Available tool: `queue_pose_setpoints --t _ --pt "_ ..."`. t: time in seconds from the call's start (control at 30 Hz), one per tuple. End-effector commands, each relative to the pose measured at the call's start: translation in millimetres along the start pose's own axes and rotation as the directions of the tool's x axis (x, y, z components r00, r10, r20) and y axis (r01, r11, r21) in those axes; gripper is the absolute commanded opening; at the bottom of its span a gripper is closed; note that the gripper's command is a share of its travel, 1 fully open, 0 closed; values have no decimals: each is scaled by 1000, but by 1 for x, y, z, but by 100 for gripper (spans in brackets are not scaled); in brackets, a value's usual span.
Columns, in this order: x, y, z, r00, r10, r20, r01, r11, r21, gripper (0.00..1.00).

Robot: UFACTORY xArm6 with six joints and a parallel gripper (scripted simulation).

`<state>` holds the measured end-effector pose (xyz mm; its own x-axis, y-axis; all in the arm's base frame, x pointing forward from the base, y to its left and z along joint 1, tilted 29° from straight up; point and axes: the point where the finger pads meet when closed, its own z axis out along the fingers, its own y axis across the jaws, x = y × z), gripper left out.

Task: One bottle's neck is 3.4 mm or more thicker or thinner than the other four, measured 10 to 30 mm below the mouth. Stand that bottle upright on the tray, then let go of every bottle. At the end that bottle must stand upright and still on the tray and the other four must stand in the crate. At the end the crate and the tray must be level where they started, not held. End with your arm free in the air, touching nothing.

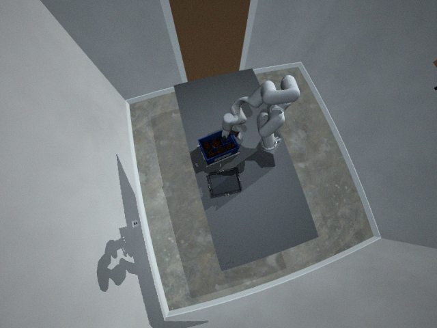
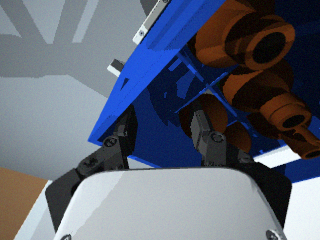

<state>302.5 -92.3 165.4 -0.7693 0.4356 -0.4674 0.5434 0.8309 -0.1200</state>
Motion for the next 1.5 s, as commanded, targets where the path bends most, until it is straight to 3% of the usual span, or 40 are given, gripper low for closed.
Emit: queue_pose_setpoints --t 0.0,0.4,0.43,1.47 --pt "-1 0 -1 1000 1 3 -1 1000 -1 65" --pt "-1 0 -1 1000 1 3 -1 1000 -1 65" --pt "-1 0 -1 1000 1 3 -1 1000 -1 0" --pt "-1 0 -1 1000 1 3 -1 1000 -1 0"
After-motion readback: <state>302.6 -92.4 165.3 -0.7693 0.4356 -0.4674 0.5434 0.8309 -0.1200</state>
